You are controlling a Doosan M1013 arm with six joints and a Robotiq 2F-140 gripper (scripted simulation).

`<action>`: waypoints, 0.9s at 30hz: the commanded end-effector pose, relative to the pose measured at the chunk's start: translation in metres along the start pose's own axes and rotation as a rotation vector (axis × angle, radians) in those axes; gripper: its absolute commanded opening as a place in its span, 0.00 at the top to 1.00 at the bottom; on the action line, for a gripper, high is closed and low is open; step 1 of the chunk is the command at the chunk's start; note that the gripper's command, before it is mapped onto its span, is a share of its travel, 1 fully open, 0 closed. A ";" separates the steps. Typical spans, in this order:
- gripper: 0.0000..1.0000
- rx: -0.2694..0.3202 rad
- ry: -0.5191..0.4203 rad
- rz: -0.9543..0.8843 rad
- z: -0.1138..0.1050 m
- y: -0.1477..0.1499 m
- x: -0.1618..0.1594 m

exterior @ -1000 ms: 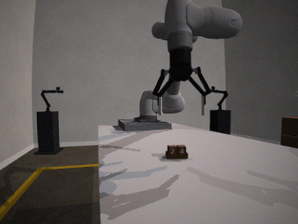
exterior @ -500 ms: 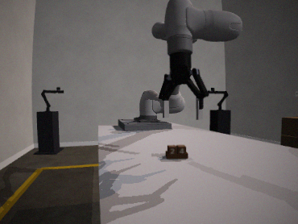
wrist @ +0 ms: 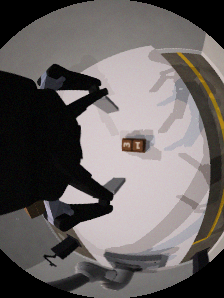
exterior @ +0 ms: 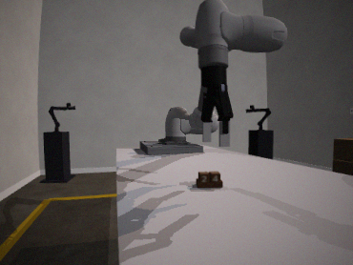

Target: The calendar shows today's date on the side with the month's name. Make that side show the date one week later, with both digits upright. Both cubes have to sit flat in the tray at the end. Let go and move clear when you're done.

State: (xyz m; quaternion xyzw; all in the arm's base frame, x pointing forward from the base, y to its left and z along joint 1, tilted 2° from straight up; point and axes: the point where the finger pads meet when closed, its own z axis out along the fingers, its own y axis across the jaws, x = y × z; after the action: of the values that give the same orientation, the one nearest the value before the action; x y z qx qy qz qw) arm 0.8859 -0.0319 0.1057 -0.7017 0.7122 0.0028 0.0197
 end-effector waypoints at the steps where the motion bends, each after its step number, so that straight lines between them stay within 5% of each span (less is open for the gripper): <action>1: 0.00 0.000 0.007 0.135 0.002 0.000 0.000; 6: 0.00 0.000 0.007 0.152 0.003 0.000 0.000; 7: 0.65 0.000 0.007 0.152 0.003 0.000 0.000; 27: 0.65 0.000 0.007 0.152 0.003 0.000 0.000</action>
State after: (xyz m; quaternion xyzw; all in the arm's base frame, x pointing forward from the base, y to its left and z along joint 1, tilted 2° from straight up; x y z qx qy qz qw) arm 0.8860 -0.0318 0.1027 -0.6457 0.7634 0.0019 0.0168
